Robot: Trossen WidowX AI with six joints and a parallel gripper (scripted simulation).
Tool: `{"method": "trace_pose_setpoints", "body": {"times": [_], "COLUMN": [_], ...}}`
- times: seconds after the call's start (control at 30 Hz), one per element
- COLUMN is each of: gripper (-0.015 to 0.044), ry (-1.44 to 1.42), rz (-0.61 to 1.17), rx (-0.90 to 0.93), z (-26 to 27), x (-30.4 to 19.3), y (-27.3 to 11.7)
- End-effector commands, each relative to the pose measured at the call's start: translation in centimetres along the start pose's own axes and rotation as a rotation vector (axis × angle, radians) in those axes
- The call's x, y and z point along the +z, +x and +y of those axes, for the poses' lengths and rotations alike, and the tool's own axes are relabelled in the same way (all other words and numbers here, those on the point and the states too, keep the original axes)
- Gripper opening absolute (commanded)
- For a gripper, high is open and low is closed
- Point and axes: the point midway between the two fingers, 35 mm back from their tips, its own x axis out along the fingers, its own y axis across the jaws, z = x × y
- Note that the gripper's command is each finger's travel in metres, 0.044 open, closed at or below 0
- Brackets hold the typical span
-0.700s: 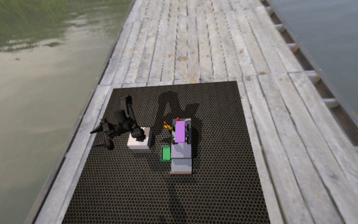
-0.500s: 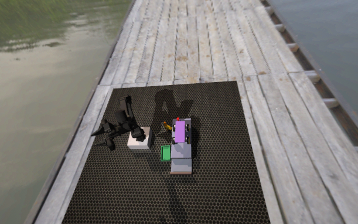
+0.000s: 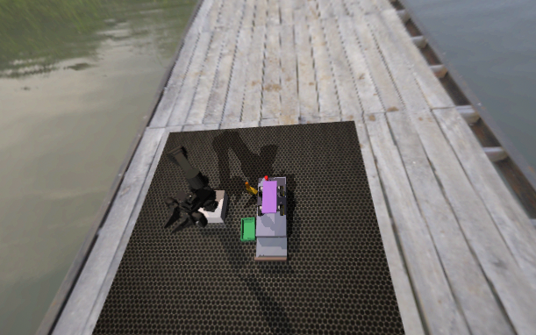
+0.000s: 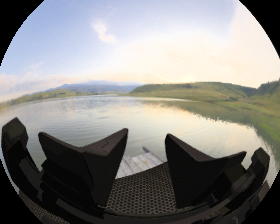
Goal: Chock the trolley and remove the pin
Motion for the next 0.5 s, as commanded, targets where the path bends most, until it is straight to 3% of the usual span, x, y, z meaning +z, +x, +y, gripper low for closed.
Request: {"method": "trace_pose_setpoints", "body": {"times": [0.0,0.47], "gripper": [0.0190,0.0190], "ry": [0.076,0.338], "rz": [0.047,0.386], "rx": [0.146,0.641], "z": [3.4,13.5], "x": [-1.1,-5.7], "y": [-1.4,-11.5]}}
